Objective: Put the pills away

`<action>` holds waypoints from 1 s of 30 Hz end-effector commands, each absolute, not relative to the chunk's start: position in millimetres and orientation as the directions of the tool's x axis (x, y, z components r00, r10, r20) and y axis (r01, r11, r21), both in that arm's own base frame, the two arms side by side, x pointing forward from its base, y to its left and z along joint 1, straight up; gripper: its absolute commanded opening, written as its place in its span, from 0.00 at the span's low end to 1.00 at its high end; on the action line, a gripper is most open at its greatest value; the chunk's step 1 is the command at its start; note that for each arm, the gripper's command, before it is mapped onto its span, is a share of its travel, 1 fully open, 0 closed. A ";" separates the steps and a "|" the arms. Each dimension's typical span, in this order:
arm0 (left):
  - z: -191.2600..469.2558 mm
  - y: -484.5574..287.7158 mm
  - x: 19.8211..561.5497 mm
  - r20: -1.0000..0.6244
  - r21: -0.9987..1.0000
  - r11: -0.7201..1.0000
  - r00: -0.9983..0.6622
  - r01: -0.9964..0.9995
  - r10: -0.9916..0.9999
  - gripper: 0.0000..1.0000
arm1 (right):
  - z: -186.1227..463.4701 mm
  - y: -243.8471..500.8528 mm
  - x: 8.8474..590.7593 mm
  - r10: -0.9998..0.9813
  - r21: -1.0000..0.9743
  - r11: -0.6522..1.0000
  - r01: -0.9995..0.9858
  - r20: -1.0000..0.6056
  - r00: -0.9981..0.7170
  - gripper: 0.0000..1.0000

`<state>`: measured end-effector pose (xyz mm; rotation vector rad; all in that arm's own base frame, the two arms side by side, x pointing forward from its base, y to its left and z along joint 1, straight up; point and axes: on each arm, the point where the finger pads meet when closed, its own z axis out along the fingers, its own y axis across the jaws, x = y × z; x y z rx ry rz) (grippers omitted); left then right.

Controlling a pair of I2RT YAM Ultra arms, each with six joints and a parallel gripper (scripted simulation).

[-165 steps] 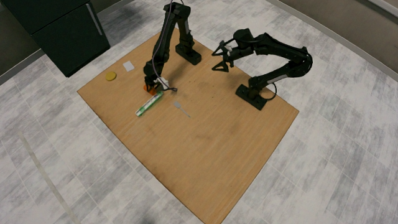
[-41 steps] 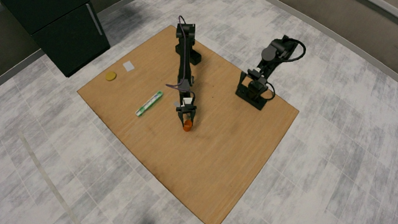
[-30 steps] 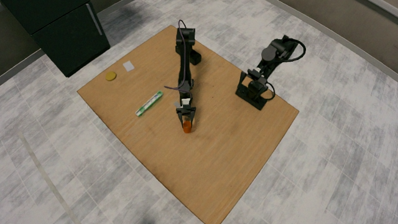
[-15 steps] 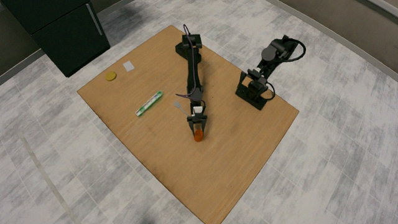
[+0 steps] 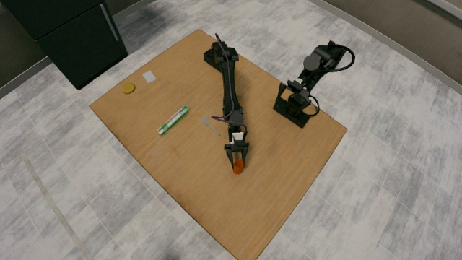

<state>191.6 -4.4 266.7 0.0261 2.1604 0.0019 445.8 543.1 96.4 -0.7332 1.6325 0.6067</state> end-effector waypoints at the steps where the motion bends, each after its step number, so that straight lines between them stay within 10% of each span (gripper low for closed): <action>1: 267.8 -3.4 189.3 -0.842 0.012 1.000 -0.540 0.018 0.020 1.00 | 102.8 547.4 449.0 -0.126 0.002 0.669 -0.743 -0.985 -0.116 0.36; 30: 267.8 -3.4 189.3 -0.842 0.012 1.000 -0.540 0.018 0.020 1.00 | 38.1 547.9 450.2 -0.115 0.003 0.670 -0.743 -0.987 -0.108 0.36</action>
